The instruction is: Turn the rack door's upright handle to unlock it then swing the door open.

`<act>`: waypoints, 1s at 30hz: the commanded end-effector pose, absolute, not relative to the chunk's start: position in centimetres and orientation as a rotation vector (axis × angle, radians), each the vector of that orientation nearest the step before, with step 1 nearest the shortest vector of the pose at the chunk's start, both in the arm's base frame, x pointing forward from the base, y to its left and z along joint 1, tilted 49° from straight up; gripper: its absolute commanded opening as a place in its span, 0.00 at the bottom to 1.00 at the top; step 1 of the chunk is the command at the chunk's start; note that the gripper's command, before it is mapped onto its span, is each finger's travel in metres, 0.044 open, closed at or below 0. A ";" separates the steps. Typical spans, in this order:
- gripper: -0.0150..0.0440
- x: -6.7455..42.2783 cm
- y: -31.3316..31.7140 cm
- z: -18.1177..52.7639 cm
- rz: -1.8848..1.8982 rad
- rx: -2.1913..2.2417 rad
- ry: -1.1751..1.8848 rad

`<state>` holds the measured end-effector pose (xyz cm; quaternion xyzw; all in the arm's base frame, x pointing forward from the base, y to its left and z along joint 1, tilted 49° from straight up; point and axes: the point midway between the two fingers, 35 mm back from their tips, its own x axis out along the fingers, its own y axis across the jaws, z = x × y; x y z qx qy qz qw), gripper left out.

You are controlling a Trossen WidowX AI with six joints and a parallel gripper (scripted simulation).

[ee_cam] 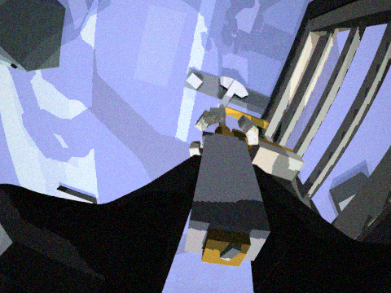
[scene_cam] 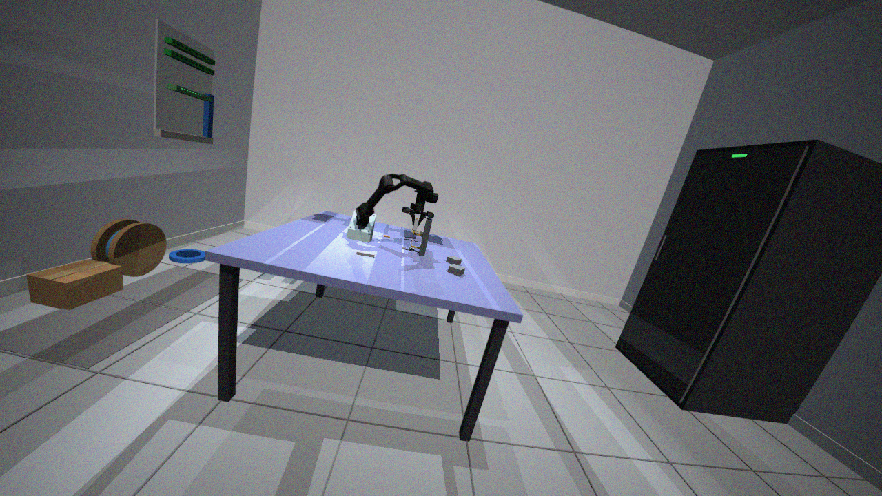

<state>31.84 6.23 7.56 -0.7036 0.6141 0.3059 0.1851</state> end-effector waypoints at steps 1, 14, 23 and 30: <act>0.29 31.8 6.3 7.5 0.864 -1.983 1.730; 0.29 31.0 6.5 7.2 0.642 -1.837 1.743; 0.29 30.1 6.8 6.8 0.478 -1.721 1.741; 0.29 29.3 7.1 6.4 0.364 -1.634 1.734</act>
